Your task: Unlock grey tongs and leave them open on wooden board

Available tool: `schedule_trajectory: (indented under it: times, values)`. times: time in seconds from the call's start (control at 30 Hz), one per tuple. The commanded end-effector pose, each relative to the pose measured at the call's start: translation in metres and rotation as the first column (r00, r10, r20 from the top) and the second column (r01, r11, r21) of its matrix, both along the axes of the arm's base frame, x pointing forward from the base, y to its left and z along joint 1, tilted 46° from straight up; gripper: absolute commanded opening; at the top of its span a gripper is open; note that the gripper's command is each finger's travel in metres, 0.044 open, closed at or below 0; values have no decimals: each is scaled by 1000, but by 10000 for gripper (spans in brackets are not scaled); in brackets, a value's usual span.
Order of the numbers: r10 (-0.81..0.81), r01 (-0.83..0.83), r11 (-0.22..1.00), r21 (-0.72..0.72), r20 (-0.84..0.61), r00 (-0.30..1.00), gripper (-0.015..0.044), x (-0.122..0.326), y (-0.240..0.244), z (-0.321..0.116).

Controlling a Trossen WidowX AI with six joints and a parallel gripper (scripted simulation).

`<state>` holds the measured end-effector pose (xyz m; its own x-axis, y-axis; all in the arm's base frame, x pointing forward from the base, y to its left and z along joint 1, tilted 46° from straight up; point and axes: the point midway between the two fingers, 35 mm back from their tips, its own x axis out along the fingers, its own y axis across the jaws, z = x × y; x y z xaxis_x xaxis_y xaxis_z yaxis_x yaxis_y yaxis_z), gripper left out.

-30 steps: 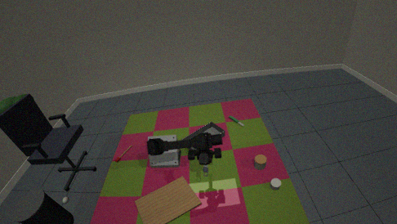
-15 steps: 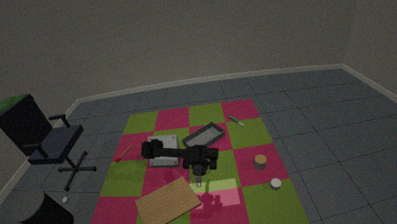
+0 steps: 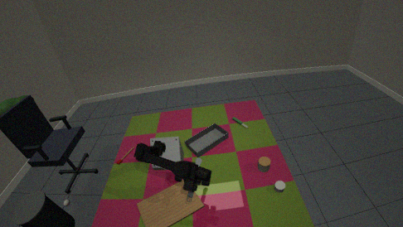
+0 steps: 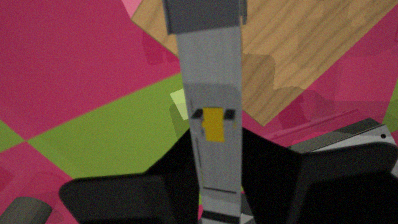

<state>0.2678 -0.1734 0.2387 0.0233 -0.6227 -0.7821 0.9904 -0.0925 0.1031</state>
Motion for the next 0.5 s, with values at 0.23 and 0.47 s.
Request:
schedule_trajectory:
  times: [0.23, 0.47]
  values:
    - [-49, 48, 999, 18, 72, 996, -150, -47, -30, 26]
    - [-82, 81, 997, 13, 116, 990, -150, -78, -43, 41]
